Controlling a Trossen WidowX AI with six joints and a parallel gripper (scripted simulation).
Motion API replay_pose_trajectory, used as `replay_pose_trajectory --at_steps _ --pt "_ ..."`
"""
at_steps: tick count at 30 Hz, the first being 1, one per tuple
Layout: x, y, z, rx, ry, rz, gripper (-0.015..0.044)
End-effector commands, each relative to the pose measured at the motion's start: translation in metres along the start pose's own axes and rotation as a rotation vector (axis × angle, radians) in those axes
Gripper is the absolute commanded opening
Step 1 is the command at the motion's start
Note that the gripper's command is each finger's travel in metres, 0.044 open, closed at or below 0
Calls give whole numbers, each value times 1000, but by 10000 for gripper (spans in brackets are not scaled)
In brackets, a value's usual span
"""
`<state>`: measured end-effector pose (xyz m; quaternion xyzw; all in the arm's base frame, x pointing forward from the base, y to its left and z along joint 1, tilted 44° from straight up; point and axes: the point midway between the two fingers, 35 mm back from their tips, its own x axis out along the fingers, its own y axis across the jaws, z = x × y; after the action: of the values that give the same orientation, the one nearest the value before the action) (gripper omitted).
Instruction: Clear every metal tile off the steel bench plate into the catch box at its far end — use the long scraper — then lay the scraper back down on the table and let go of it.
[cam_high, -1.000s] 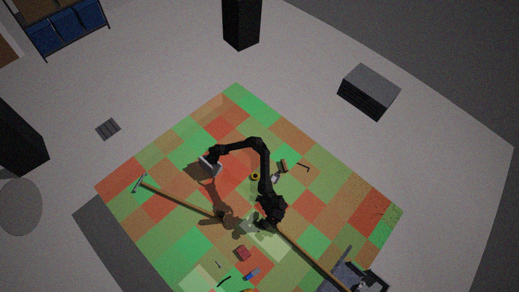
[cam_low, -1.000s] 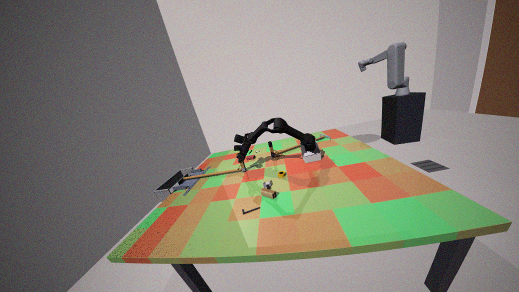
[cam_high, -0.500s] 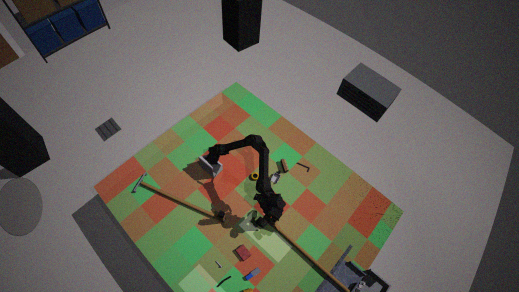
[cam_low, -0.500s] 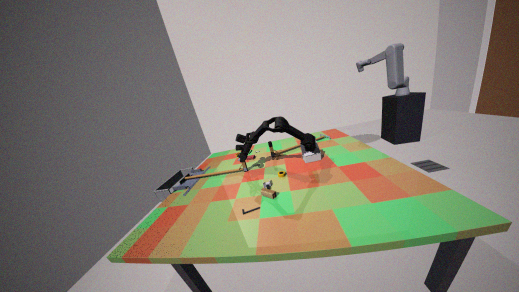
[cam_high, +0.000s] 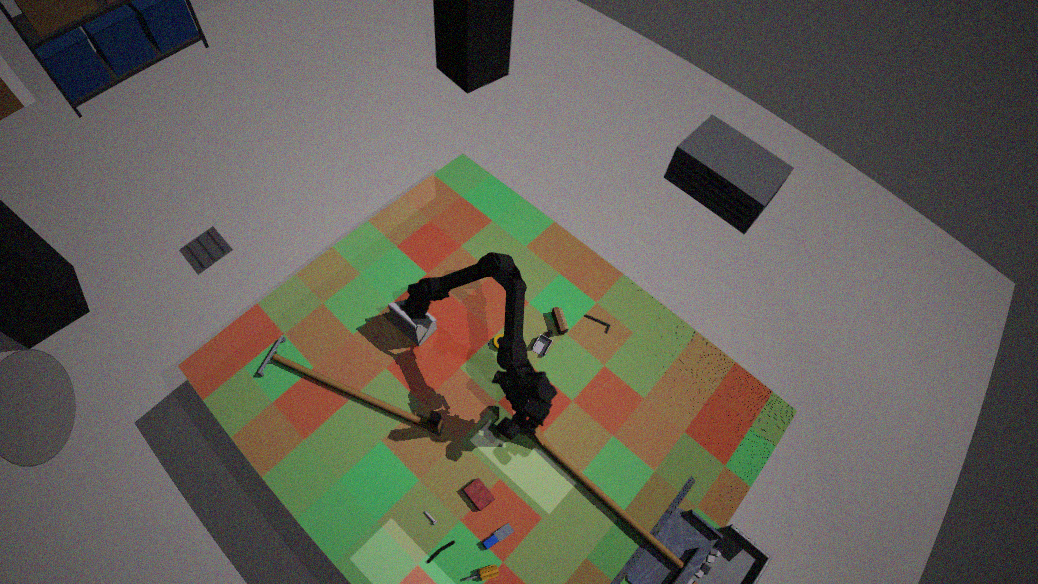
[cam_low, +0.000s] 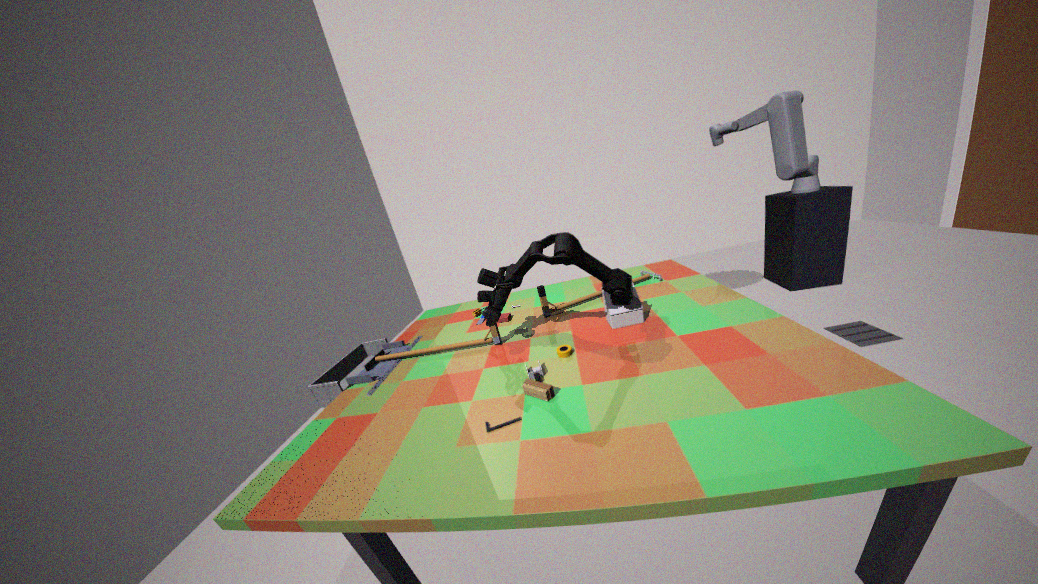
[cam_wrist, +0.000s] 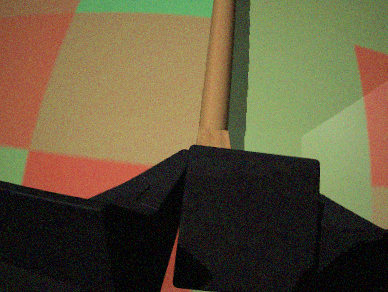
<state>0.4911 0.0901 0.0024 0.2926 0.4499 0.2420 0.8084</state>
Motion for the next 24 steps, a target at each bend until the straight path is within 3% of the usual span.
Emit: replay_pose_trajectory --at_steps 1,24 --pt "-8 0 0 -7 -12 1 0" --pt "-32 -1 -25 -6 -14 0 0"
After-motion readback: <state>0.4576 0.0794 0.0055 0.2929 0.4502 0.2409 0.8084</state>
